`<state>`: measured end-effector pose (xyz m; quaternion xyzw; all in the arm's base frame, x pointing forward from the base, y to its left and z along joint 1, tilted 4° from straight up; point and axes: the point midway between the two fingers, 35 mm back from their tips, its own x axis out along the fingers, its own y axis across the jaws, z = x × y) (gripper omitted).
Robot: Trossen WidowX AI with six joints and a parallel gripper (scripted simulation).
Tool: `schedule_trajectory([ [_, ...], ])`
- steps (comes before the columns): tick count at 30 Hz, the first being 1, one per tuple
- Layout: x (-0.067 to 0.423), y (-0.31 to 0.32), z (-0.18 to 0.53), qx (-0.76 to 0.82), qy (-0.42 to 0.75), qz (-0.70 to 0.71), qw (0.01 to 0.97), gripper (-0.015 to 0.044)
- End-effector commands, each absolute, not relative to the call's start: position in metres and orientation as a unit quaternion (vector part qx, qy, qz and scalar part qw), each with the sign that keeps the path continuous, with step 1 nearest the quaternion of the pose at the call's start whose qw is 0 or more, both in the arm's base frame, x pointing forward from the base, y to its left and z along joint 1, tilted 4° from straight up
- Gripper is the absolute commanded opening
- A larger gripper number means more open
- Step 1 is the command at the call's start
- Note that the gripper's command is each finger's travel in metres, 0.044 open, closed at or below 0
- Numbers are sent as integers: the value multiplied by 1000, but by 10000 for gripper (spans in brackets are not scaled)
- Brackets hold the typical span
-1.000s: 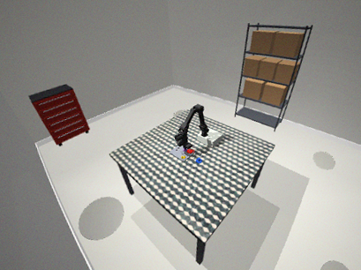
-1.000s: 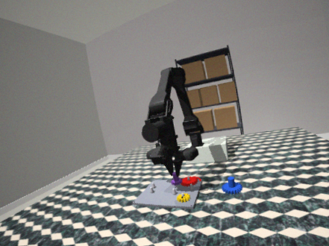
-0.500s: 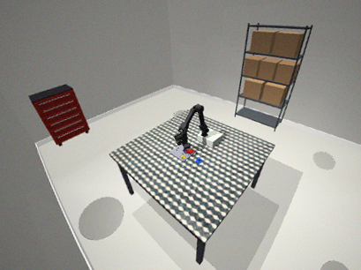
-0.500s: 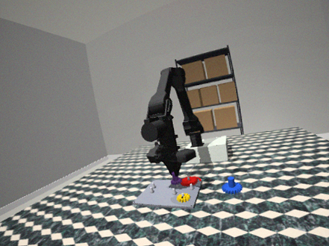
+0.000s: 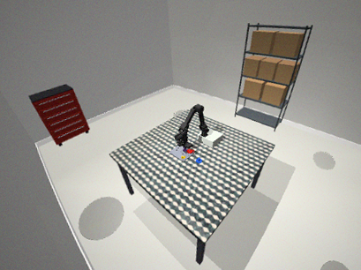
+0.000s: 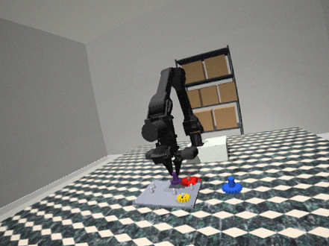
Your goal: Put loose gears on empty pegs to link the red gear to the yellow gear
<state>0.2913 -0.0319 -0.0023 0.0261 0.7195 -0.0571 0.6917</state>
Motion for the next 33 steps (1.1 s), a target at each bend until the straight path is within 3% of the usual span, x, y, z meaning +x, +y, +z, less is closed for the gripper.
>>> schedule_trajectory([
  [1,292,-33,-1,-5,722,-25,692,0],
  [33,293,-31,-11,140,701,-175,677,0],
])
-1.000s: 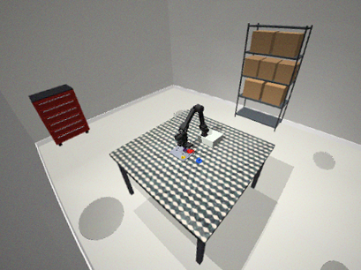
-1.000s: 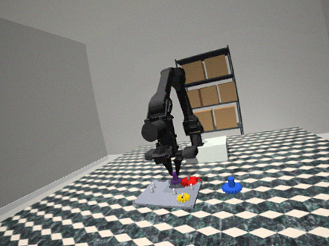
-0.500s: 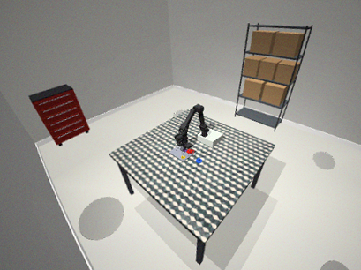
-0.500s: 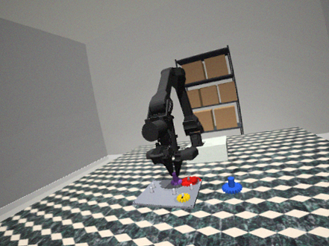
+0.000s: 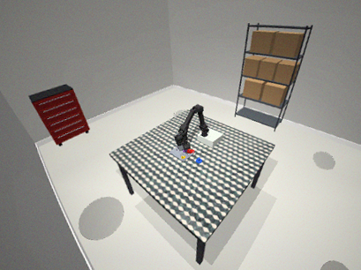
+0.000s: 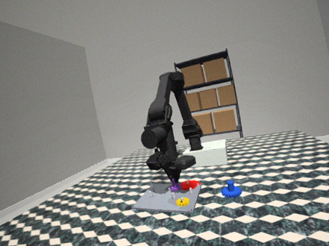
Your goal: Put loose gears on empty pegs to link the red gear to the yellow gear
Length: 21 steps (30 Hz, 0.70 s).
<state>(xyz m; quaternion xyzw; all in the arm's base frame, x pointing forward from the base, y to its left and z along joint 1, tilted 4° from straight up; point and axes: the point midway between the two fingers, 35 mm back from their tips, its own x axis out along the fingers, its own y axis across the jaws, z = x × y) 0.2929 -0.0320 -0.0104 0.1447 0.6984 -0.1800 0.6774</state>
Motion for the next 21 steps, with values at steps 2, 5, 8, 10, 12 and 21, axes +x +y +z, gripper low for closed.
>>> schedule_trajectory([
  [2,292,-30,-12,129,703,-164,680,0],
  [5,290,-30,-12,106,708,-140,683,0],
  [8,289,-32,-12,80,713,-113,687,0],
  [10,289,-32,-12,62,716,-94,689,0],
  [12,290,-33,-12,43,718,-75,690,0],
  [21,293,-30,-13,-23,722,-5,691,0],
])
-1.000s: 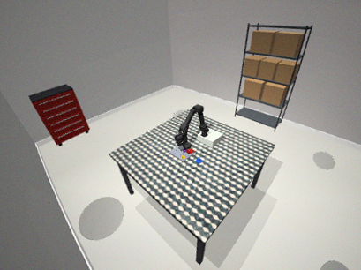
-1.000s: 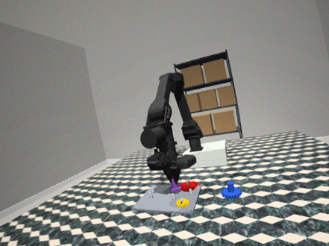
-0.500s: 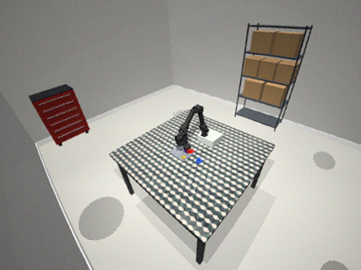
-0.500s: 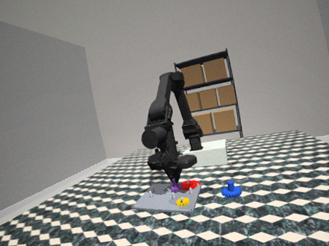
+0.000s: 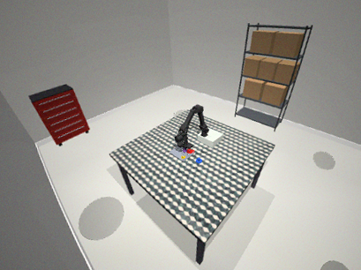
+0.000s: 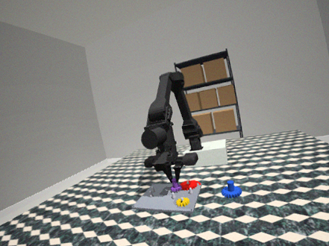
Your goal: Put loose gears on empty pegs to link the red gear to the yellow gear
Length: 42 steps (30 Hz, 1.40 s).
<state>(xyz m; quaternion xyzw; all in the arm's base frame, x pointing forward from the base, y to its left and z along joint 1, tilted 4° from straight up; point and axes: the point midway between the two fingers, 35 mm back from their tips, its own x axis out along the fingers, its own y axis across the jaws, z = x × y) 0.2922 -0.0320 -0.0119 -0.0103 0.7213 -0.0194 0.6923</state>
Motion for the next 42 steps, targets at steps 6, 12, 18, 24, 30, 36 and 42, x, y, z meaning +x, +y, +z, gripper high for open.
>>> schedule_trajectory([
  [6,291,-30,-14,0,722,-29,692,0],
  [12,289,-33,-14,57,717,-89,689,0],
  [18,292,-34,-14,111,707,-145,683,0],
  [24,292,-30,-16,151,698,-186,675,0],
  [30,290,-30,-16,136,702,-171,678,0],
  [36,289,-33,-16,91,711,-125,686,0],
  [42,292,-33,-17,35,719,-66,691,0],
])
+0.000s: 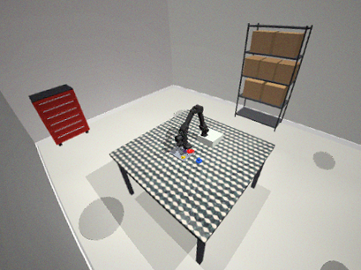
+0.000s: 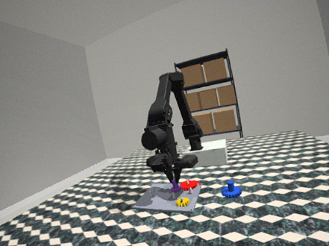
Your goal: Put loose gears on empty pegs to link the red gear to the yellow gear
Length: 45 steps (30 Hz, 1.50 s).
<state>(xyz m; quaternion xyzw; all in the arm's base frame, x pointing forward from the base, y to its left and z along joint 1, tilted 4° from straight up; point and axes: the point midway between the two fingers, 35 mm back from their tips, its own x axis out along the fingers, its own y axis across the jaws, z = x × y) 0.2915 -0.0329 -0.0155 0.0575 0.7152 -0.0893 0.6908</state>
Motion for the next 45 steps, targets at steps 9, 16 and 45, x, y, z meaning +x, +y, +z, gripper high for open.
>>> schedule_trajectory([
  [9,290,-29,-18,-22,722,-6,691,0],
  [16,289,-31,-17,0,722,-30,692,105],
  [45,302,159,16,113,709,-137,683,440],
])
